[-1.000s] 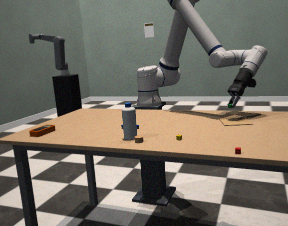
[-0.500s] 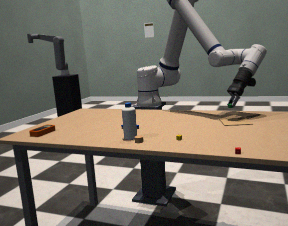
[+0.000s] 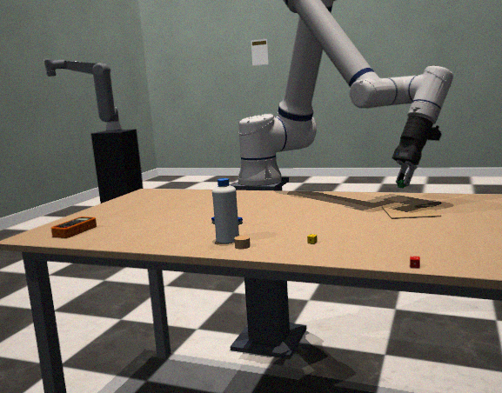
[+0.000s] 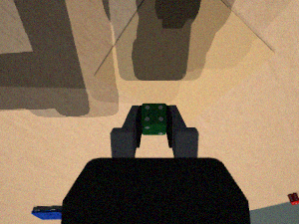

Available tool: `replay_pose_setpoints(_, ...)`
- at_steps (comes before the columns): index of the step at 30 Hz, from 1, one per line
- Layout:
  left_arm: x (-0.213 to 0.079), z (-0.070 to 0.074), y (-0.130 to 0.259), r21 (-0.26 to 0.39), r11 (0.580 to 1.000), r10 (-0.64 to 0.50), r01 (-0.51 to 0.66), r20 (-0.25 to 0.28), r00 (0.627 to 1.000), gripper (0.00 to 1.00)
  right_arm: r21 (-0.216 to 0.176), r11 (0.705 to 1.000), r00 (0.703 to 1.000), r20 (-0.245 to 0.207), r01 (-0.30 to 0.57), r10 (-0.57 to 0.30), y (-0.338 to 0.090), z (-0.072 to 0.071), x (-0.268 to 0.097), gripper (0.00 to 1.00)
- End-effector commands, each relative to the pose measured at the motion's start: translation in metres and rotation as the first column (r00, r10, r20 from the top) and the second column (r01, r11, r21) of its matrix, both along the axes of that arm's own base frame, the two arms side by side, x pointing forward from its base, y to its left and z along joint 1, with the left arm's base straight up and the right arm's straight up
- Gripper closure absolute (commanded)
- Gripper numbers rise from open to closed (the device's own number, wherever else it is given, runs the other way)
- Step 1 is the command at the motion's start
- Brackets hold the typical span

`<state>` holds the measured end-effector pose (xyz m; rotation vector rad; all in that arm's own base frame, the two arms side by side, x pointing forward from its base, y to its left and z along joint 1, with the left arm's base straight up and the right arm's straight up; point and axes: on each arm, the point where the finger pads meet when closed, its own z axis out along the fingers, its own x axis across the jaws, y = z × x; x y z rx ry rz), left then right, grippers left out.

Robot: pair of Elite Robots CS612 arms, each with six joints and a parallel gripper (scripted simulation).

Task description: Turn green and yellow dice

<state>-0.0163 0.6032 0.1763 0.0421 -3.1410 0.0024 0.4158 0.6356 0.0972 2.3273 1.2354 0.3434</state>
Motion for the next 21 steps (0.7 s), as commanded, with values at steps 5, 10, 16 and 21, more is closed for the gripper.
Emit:
replay_pose_setpoints(5, 0.0001, 0.0007, 0.0005, 0.001, 1.0, 0.0, 0.0, 0.0, 1.0, 0.0, 0.019, 1.0, 1.0, -0.023, -0.001, 0.001, 0.0006, 0.0016, 0.0007, 0.6)
replay_pose_setpoints(10, 0.0001, 0.0007, 0.0005, 0.001, 1.0, 0.0, 0.0, 0.0, 1.0, 0.0, 0.038, 0.999, 0.998, -0.057, 0.001, 0.001, -0.0004, 0.0007, 0.0013, 0.6)
replay_pose_setpoints(16, 0.0001, 0.0007, 0.0005, 0.001, 1.0, 0.0, 0.0, 0.0, 1.0, 0.0, 0.102, 0.995, 0.988, -0.156, 0.009, 0.007, -0.0018, 0.0005, 0.0029, 0.6)
replay_pose_setpoints(21, 0.0001, 0.0007, 0.0005, 0.001, 1.0, 0.0, 0.0, 0.0, 1.0, 0.0, 0.149, 0.989, 0.976, -0.218, 0.016, 0.017, -0.0018, 0.0026, 0.0038, 0.6)
